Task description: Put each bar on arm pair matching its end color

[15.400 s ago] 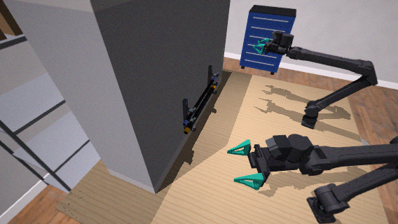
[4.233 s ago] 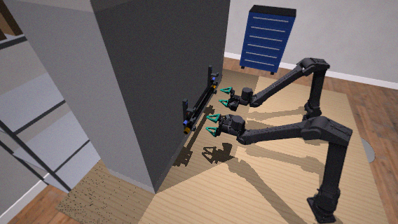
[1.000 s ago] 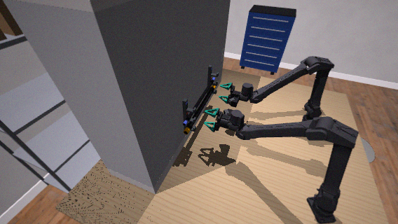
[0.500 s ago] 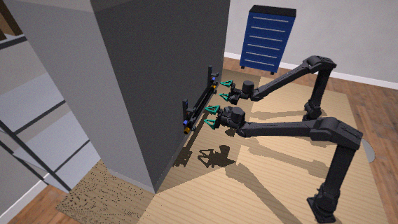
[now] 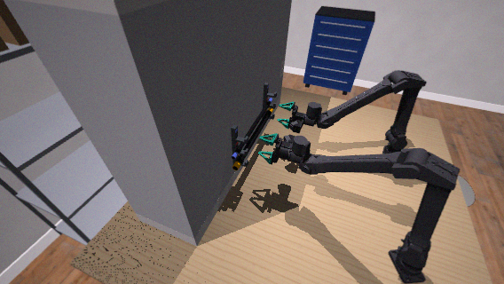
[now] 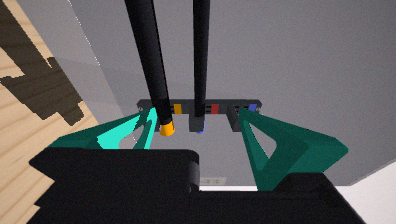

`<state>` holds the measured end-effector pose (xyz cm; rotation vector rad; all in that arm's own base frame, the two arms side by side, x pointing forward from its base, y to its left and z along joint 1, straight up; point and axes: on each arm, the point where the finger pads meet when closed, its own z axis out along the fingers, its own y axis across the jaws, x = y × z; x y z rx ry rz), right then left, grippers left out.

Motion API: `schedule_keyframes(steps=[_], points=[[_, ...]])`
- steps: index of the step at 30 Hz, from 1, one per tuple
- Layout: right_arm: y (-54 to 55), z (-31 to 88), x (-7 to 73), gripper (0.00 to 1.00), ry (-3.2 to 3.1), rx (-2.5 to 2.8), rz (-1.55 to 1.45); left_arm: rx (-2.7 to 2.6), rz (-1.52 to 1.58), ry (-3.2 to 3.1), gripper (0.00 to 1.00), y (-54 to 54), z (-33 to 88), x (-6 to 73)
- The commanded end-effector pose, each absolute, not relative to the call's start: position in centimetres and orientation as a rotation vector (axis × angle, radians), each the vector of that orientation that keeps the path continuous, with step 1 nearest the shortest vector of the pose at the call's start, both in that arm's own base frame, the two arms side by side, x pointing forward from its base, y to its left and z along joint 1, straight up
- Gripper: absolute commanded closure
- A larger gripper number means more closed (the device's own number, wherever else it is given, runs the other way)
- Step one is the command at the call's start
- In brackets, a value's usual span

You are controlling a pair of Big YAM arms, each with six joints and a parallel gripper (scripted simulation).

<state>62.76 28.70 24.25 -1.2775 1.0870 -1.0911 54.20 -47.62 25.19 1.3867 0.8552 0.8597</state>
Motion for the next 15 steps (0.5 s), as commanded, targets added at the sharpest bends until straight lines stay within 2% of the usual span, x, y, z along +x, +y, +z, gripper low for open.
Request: schedule_keyframes(steps=[1, 15], points=[[28.6, 29.3, 63.8, 0.0, 1.059, -1.19, -1.098, 1.291, 0.865, 0.841, 0.0, -47.8, 31.2, 55.7], [28.5, 30.4, 63.7, 0.0, 1.06, -1.192, -1.097, 1.295, 0.864, 0.843, 0.0, -47.7, 31.8, 55.6]])
